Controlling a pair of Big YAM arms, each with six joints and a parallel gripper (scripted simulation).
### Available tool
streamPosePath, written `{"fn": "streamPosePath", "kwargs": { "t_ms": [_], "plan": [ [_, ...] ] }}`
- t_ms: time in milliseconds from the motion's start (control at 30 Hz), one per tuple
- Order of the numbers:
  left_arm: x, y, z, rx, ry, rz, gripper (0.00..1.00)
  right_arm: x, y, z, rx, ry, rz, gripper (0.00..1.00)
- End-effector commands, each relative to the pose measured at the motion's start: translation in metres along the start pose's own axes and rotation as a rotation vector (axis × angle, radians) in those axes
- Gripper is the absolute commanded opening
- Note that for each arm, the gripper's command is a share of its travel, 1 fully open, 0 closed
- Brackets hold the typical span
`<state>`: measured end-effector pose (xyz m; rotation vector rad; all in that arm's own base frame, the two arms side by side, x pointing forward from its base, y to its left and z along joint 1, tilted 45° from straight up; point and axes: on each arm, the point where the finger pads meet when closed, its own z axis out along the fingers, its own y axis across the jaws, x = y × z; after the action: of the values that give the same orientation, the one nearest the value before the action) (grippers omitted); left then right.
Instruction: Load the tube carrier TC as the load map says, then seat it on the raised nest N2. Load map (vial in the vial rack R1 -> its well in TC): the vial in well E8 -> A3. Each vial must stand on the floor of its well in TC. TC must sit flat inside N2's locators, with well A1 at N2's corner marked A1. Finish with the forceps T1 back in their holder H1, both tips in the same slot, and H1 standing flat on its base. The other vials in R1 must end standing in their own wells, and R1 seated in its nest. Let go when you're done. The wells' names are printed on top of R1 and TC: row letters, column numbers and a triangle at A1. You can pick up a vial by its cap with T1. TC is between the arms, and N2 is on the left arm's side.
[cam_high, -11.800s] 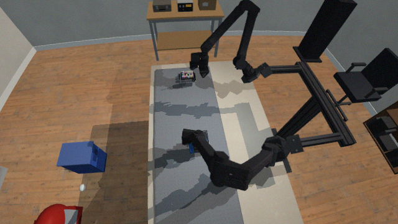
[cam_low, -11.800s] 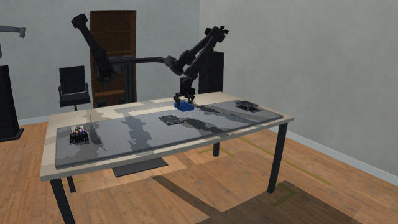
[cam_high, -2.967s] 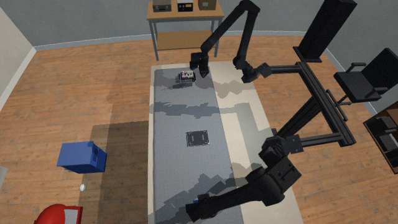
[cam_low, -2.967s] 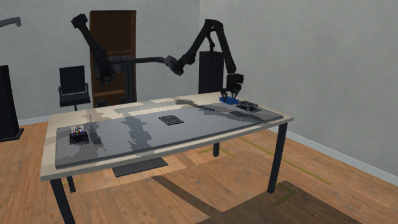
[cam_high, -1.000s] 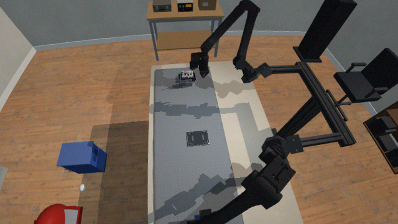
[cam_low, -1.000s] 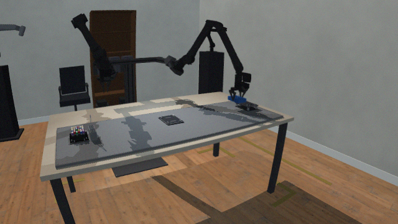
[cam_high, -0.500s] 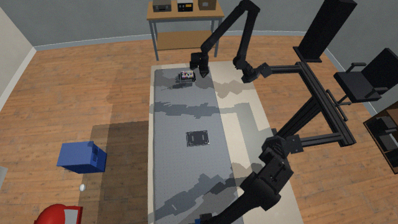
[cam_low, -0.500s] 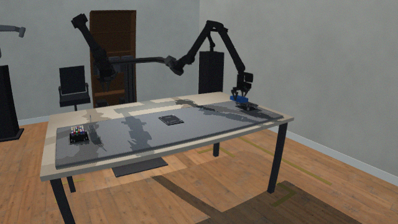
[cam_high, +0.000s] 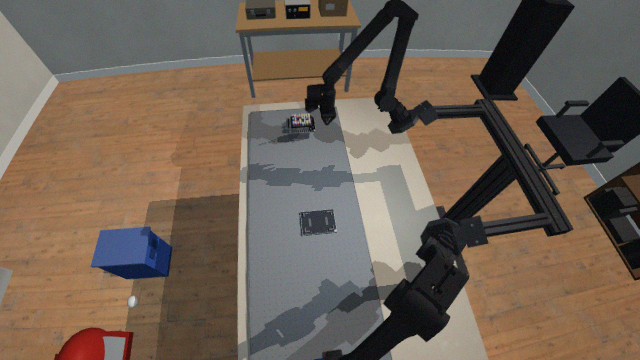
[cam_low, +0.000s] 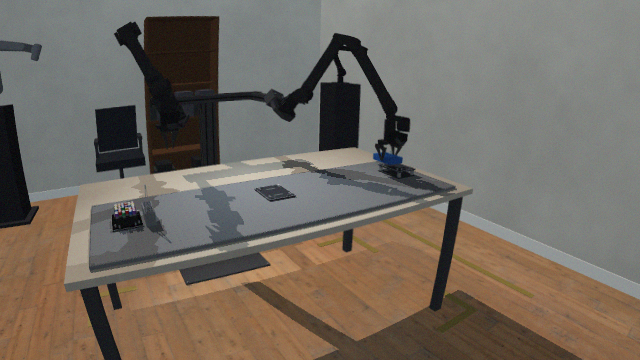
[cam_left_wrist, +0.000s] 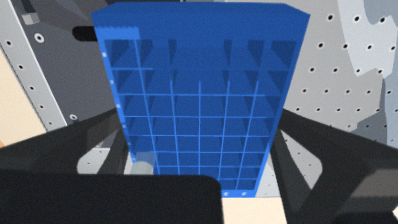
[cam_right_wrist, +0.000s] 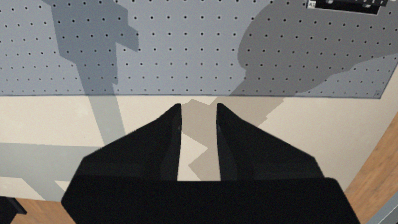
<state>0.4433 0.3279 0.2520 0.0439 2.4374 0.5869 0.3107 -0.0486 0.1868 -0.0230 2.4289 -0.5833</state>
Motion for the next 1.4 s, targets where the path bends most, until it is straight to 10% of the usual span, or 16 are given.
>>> {"fn": "streamPosePath", "kwargs": {
  "t_ms": [0, 1367],
  "plan": [
    [-0.011, 0.021, -0.004, -0.016, -0.009, 0.011, 0.00, -0.010, -0.003, -0.006, 0.002, -0.018, 0.017, 0.24],
    [-0.011, 0.084, -0.005, -0.019, -0.010, 0.011, 0.00, -0.010, -0.003, -0.006, 0.002, -0.018, 0.017, 0.24]
  ]
}}
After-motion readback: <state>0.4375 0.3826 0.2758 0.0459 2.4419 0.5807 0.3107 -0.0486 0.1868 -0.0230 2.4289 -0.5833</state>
